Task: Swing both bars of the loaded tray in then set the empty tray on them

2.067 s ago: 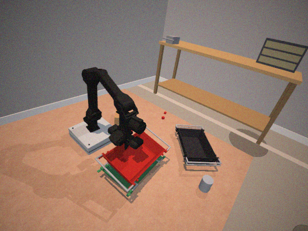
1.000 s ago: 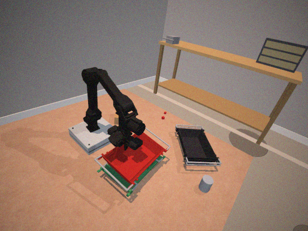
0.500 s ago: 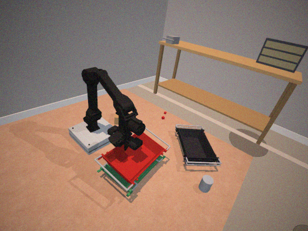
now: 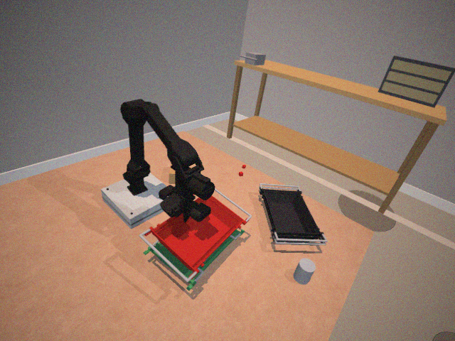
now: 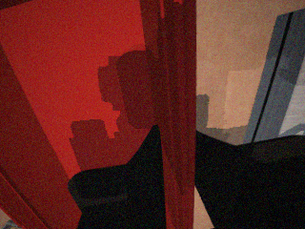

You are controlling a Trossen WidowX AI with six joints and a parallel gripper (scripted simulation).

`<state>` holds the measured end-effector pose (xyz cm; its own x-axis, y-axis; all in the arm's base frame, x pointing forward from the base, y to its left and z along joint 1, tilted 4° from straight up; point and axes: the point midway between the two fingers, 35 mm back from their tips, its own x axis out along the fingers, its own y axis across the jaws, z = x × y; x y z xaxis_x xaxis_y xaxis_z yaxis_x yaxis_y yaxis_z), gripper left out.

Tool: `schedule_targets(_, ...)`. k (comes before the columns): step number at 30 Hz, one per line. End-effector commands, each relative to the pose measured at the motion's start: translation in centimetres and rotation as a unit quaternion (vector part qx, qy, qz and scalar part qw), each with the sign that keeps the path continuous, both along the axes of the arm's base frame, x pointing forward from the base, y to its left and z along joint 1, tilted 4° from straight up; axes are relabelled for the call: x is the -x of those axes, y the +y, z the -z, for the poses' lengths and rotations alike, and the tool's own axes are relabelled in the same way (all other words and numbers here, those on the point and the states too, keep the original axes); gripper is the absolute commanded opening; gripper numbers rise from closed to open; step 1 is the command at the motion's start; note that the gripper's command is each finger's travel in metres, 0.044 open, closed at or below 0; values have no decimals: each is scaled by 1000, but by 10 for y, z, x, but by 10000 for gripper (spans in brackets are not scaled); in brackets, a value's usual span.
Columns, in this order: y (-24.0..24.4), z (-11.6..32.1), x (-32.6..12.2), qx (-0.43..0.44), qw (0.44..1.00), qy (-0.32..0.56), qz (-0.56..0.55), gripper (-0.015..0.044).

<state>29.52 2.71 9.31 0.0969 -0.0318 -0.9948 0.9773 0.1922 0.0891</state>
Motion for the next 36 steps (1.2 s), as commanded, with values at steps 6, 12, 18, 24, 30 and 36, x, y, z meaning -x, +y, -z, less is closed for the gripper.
schedule_targets(6,-1,6,3,2,1000,10,0,0)
schedule_targets(12,-1,6,3,2,1000,10,0,0)
schedule_targets(18,0,1,0,0,1000,0,0,0)
schedule_targets(24,-1,9,3,2,1000,6,0,0)
schedule_targets(30,-2,14,5,3,1000,10,0,0)
schedule_targets(36,-2,14,5,3,1000,10,0,0)
